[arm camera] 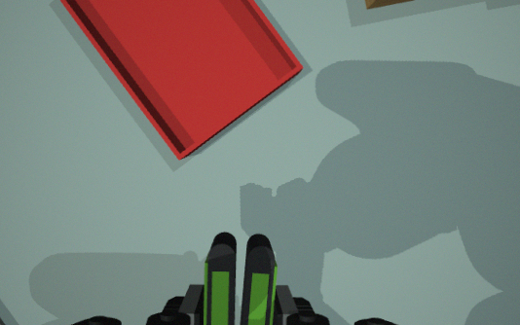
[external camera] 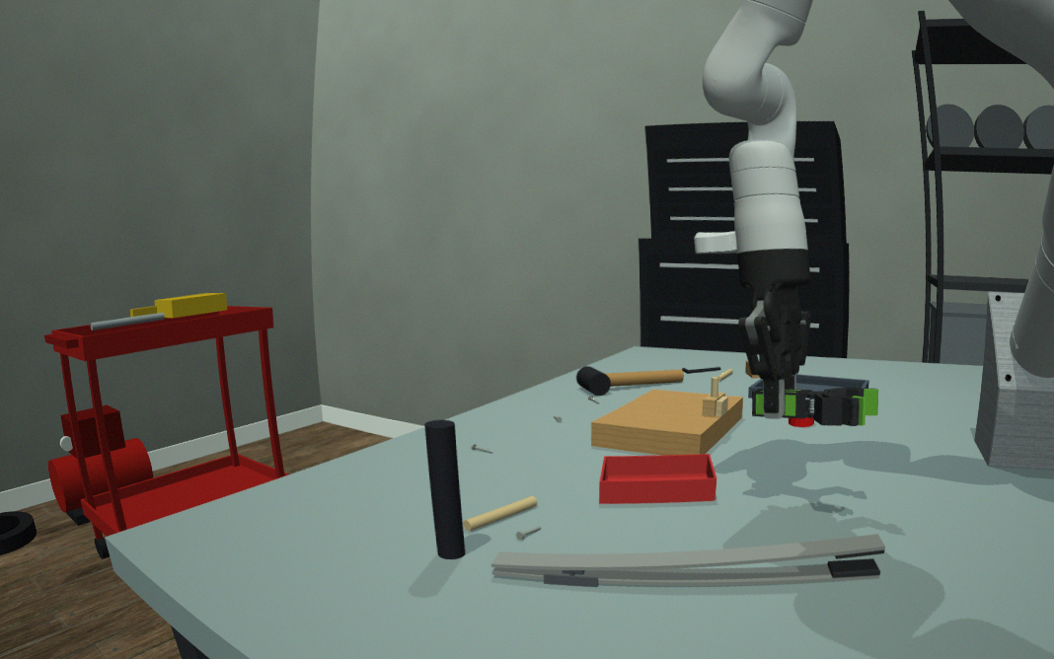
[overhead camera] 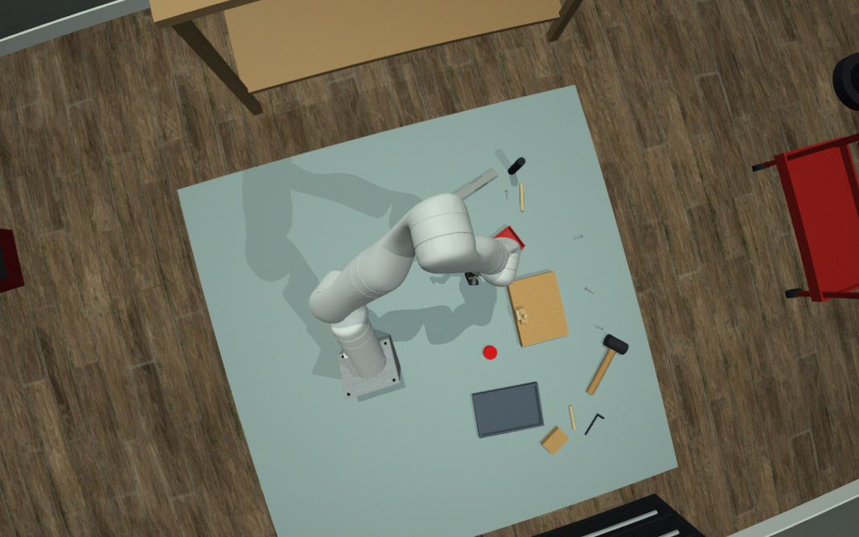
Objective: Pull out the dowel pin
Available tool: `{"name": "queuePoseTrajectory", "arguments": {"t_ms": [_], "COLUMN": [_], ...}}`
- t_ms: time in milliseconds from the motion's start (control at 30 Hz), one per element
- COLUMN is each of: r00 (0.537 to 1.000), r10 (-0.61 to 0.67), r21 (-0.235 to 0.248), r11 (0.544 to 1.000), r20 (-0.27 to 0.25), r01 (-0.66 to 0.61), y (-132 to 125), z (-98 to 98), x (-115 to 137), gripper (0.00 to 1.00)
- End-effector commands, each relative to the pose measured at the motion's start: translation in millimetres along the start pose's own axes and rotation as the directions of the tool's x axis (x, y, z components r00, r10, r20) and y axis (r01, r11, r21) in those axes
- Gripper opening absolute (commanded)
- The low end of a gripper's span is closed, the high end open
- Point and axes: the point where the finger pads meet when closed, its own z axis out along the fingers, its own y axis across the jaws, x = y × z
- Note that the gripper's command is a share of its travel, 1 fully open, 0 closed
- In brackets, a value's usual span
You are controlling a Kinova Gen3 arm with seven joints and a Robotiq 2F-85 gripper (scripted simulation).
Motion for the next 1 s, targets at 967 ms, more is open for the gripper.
{"name": "queuePoseTrajectory", "arguments": {"t_ms": [967], "r00": [0.761], "r10": [-0.649], "r21": [0.011], "r11": [0.761], "r20": [0.011], "r01": [0.649], "y": [6], "z": [-6.2], "x": [39], "gripper": [0.32]}}
